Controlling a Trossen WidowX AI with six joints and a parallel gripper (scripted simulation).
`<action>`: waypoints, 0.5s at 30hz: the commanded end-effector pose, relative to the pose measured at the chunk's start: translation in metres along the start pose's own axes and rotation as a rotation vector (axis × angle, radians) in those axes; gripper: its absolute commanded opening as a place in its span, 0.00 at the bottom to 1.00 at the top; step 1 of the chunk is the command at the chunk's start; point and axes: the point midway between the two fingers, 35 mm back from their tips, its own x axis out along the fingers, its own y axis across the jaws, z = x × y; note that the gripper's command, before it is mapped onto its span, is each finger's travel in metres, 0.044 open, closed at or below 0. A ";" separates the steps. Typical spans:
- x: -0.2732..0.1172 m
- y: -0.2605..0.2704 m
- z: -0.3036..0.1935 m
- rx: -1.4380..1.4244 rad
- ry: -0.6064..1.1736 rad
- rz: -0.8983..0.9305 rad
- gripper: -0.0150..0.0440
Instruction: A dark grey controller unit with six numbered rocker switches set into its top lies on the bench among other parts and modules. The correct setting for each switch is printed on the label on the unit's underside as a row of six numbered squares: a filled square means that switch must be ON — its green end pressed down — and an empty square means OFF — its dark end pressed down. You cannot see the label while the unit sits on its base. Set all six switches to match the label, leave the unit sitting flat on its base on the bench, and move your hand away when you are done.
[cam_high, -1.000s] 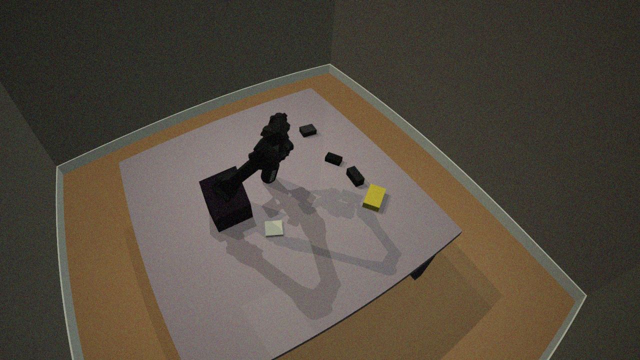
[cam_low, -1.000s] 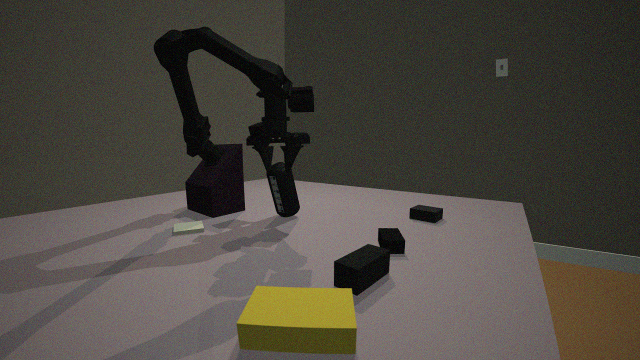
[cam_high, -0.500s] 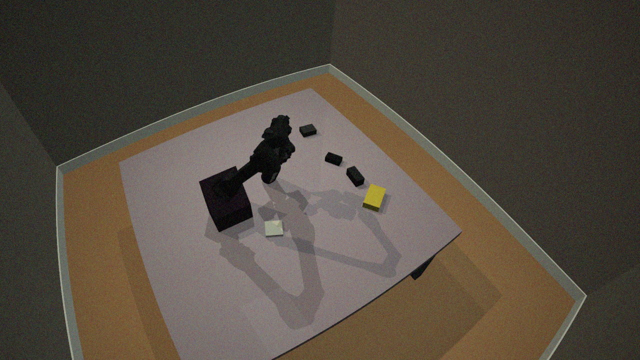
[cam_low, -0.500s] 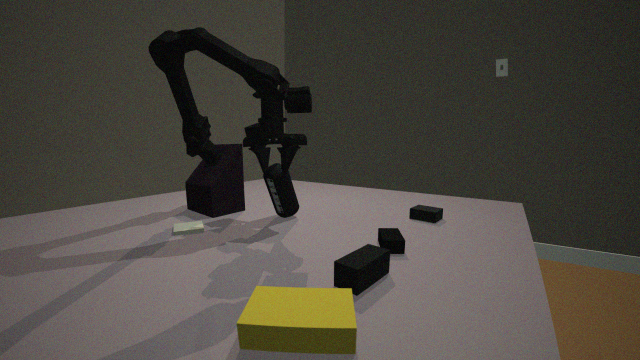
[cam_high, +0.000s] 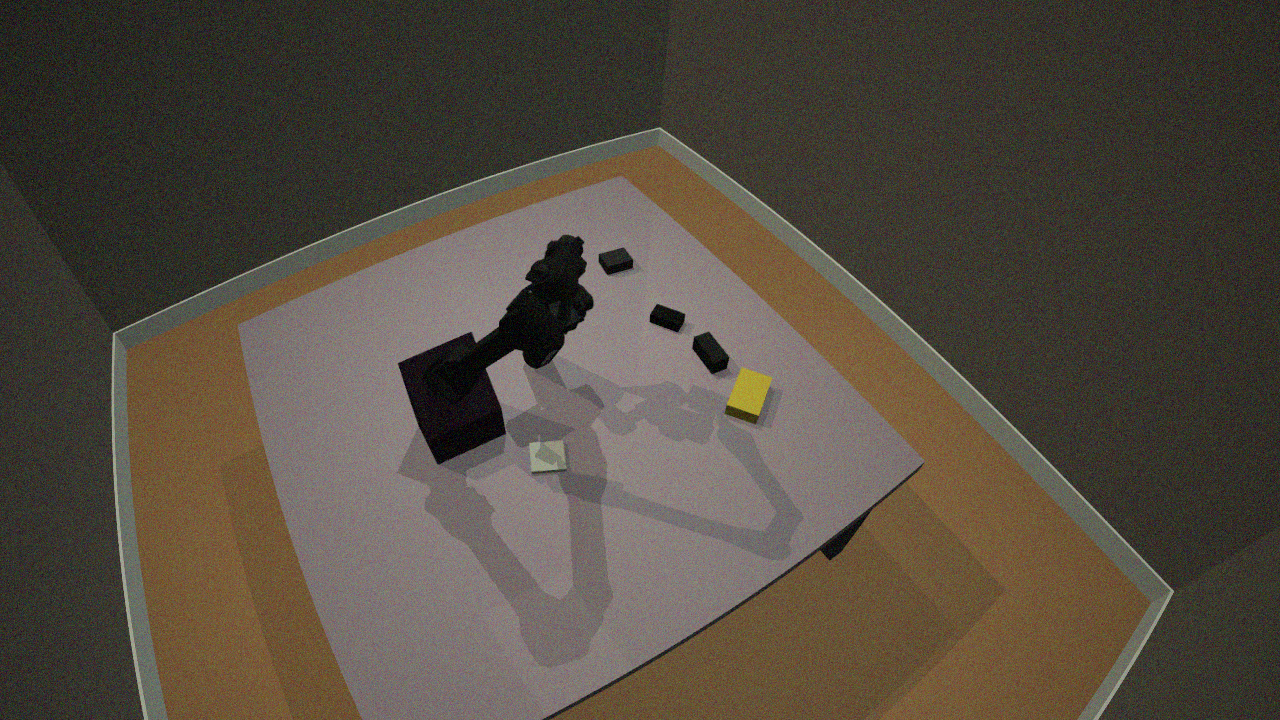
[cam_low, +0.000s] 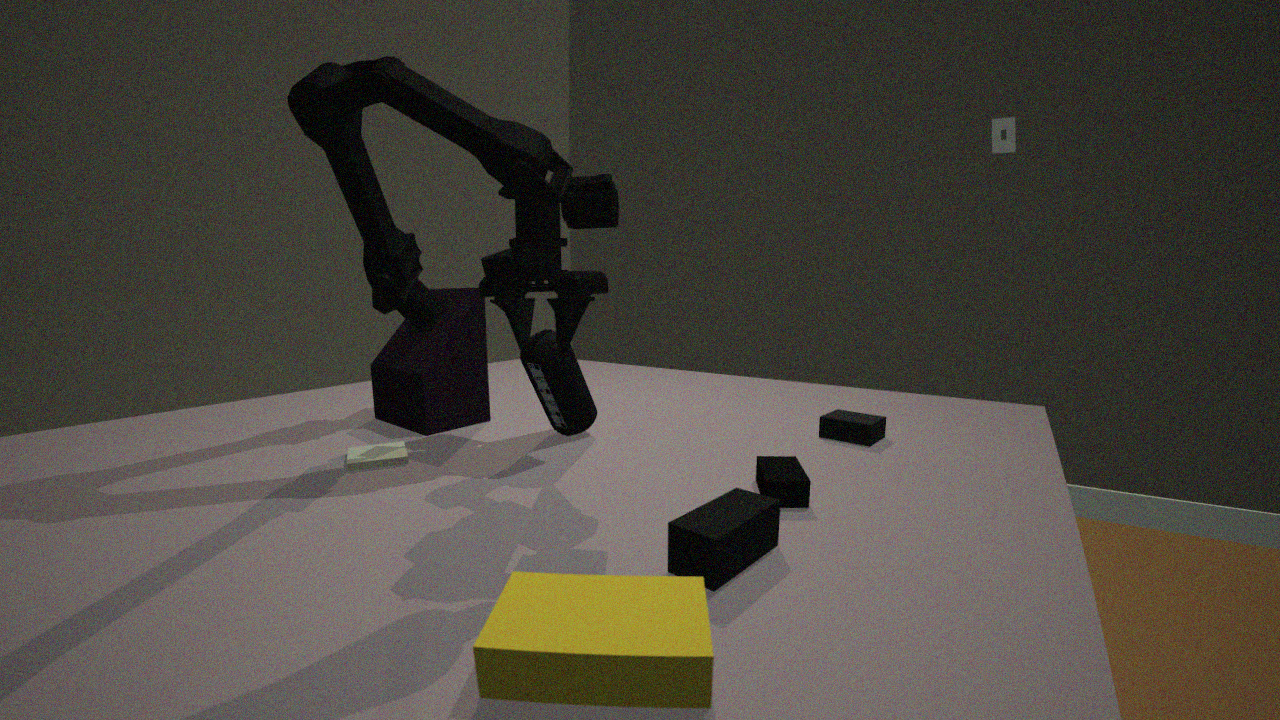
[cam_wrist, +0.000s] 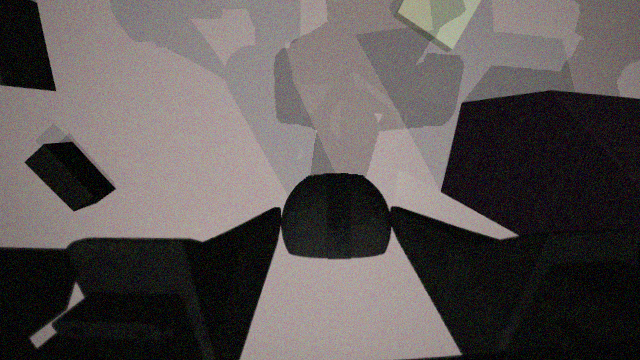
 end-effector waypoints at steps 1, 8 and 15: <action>0.005 -0.003 0.004 -0.006 -0.006 -0.010 0.83; 0.007 -0.003 0.009 -0.006 -0.007 -0.010 0.83; 0.010 -0.003 0.014 -0.006 -0.007 -0.010 0.83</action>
